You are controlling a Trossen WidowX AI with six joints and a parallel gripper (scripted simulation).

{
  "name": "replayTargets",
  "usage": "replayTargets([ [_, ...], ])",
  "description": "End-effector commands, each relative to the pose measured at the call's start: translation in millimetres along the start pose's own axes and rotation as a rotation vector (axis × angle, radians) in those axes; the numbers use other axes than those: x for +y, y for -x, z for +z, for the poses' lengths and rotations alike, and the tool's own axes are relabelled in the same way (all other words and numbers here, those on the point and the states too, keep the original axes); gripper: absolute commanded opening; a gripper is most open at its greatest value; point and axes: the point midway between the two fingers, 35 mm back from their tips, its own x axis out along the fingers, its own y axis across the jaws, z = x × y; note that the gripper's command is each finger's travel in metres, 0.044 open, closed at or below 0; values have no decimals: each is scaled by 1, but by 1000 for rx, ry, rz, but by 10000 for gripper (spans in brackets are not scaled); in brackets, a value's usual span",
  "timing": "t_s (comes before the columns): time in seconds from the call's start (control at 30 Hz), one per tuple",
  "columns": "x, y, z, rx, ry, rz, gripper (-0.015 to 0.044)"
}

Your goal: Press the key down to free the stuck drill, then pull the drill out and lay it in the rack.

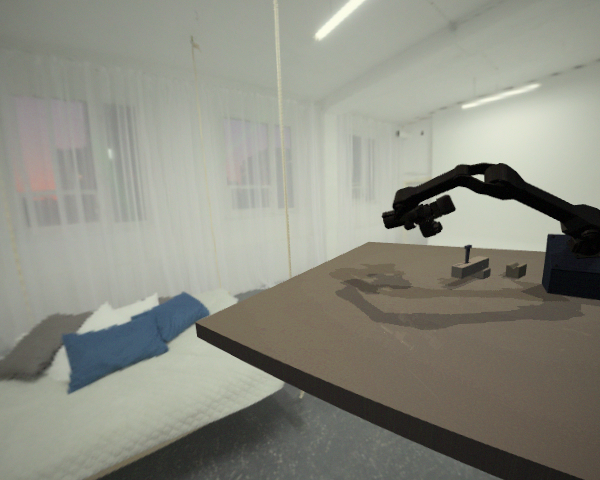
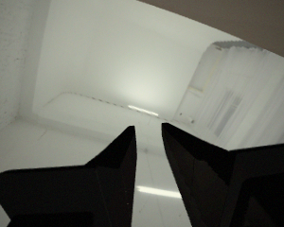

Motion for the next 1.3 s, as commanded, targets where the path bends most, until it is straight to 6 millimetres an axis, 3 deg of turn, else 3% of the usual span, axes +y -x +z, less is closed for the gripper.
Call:
replayTargets([
  [0.0, 30, -13, 29, -365, -470, 41, 0],
  [0.13, 55, -7, 63, -721, -908, 206, 0],
  [0.27, 77, 13, 92, -1055, -1296, 499, 0],
  [0.47, 96, 40, 108, -1331, -1570, 891, 0],
  [0.6, 105, 54, 112, -1443, -1657, 1116, 0],
  [1.27, 104, 52, 113, -1430, -1649, 1103, 0],
])
